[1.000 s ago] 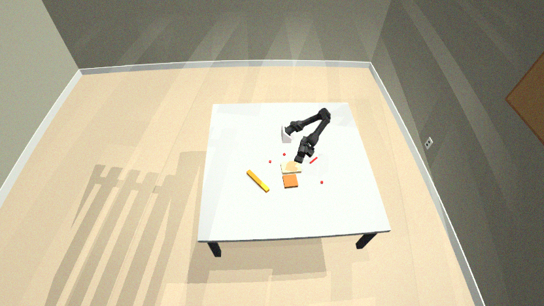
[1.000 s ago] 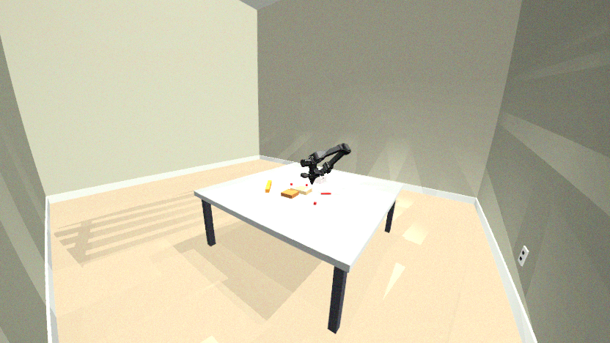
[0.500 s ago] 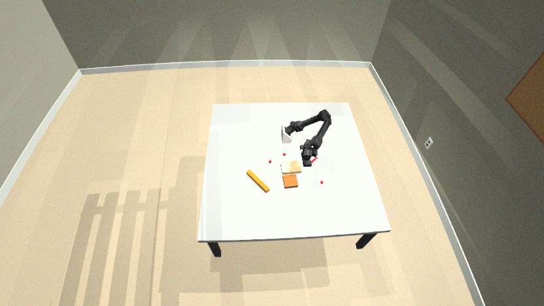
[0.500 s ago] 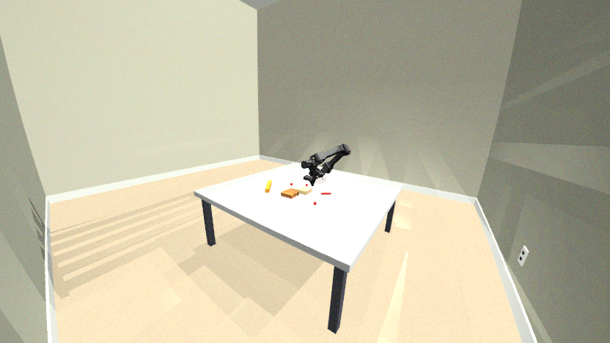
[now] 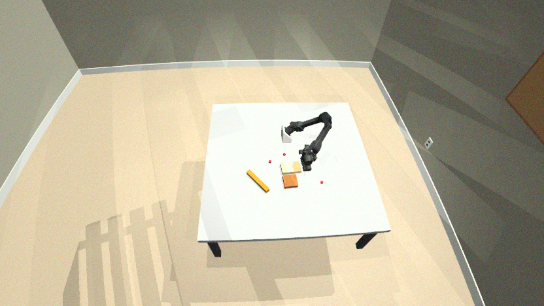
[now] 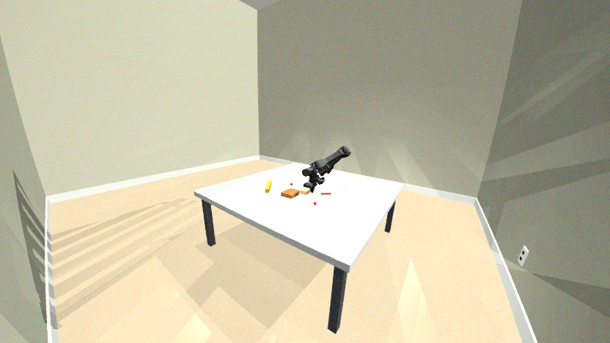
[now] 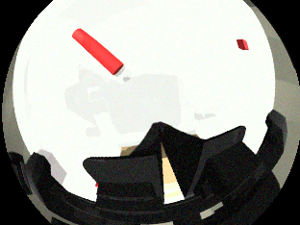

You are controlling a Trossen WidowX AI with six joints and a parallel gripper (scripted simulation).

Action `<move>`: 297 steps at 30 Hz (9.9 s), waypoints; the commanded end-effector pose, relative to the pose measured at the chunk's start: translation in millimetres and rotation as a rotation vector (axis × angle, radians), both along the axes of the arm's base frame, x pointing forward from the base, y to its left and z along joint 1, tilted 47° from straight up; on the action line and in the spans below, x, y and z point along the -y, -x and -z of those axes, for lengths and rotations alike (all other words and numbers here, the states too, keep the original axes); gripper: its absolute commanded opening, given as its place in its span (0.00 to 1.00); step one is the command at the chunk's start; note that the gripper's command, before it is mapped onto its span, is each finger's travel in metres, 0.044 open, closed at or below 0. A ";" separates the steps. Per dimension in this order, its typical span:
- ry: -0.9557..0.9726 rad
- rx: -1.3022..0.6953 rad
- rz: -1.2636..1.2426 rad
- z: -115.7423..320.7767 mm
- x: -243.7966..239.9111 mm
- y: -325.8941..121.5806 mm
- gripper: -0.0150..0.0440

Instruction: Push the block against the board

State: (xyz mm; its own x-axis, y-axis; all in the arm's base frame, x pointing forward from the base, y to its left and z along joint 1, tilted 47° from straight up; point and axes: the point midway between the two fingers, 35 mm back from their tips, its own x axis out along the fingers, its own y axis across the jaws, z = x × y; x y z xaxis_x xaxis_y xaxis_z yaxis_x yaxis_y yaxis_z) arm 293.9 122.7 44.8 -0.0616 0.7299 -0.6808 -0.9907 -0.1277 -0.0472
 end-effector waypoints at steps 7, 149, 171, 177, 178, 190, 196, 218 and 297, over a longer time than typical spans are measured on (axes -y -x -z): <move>-0.005 0.001 0.007 9.4 4.2 -2.4 0.25; 0.164 -2.068 1.961 100.2 166.1 -33.7 0.25; 0.180 -2.291 2.146 154.2 139.0 -26.1 0.25; 0.180 -2.291 2.146 153.1 137.9 -26.0 0.25; 0.180 -2.291 2.146 152.3 137.2 -26.0 0.25; 0.181 -2.292 2.146 138.8 124.5 -24.0 0.25; 0.181 -2.292 2.146 138.4 124.1 -24.1 0.25; 0.179 -2.289 2.148 164.0 148.8 -29.0 0.25; 0.096 -1.144 1.076 58.7 101.6 59.9 0.25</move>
